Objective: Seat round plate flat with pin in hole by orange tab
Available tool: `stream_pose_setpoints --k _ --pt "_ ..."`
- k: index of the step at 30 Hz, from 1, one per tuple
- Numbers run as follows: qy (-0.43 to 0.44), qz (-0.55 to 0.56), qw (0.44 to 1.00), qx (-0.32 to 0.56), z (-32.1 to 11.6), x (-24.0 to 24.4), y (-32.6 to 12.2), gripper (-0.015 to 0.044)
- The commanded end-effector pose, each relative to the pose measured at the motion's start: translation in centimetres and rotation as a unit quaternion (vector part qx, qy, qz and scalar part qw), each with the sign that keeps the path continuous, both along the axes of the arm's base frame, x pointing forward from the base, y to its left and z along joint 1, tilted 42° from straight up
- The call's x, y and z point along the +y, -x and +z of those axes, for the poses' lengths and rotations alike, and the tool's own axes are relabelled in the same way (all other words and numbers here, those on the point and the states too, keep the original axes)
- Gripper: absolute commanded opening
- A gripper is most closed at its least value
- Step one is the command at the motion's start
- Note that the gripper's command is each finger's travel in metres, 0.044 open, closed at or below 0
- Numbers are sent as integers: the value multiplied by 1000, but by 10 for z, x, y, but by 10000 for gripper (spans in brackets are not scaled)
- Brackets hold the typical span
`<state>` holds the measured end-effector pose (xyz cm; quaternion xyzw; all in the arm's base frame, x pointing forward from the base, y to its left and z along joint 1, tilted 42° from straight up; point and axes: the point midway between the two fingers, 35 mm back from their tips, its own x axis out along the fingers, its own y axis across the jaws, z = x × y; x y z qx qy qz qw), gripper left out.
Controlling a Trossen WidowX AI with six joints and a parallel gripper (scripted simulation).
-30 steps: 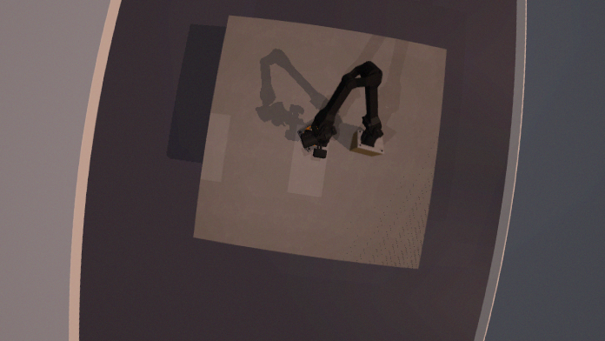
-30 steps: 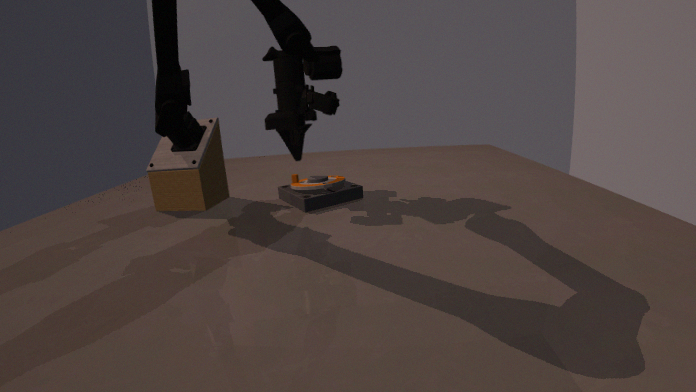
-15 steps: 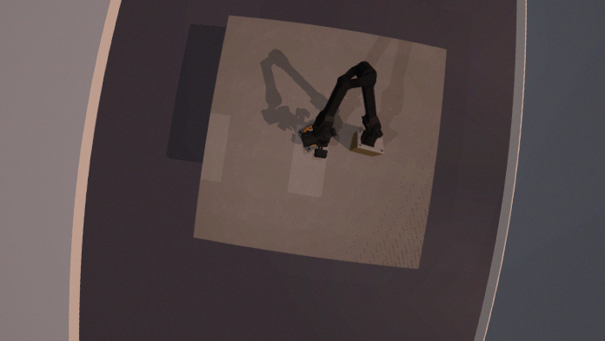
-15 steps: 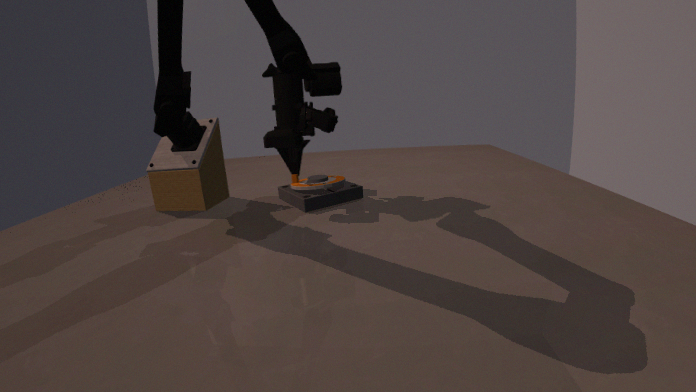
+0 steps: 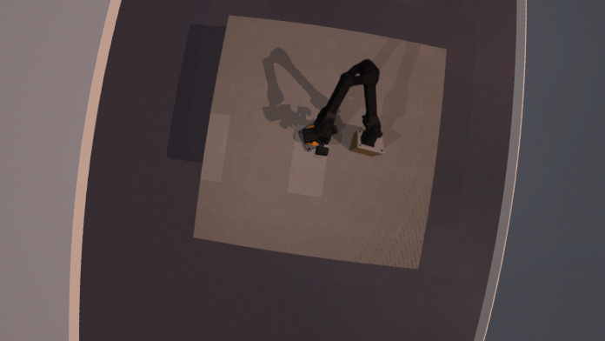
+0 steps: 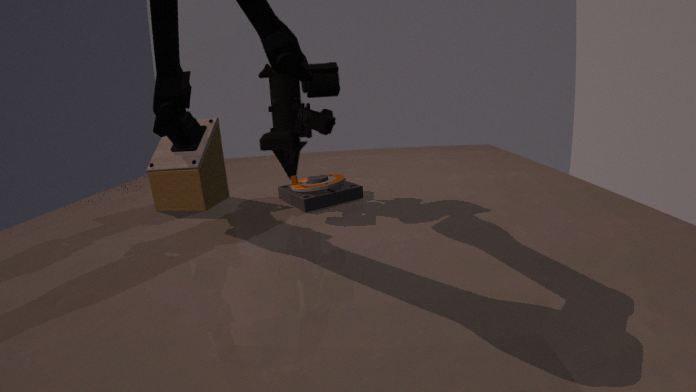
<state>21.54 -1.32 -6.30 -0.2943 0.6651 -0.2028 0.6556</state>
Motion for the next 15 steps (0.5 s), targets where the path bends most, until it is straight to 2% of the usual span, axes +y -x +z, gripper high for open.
stream_pose_setpoints --k 1,15 --pt "4 1 1000 -6 5 -5 -2 0" --pt "4 1 1000 -6 13 -13 -3 0"
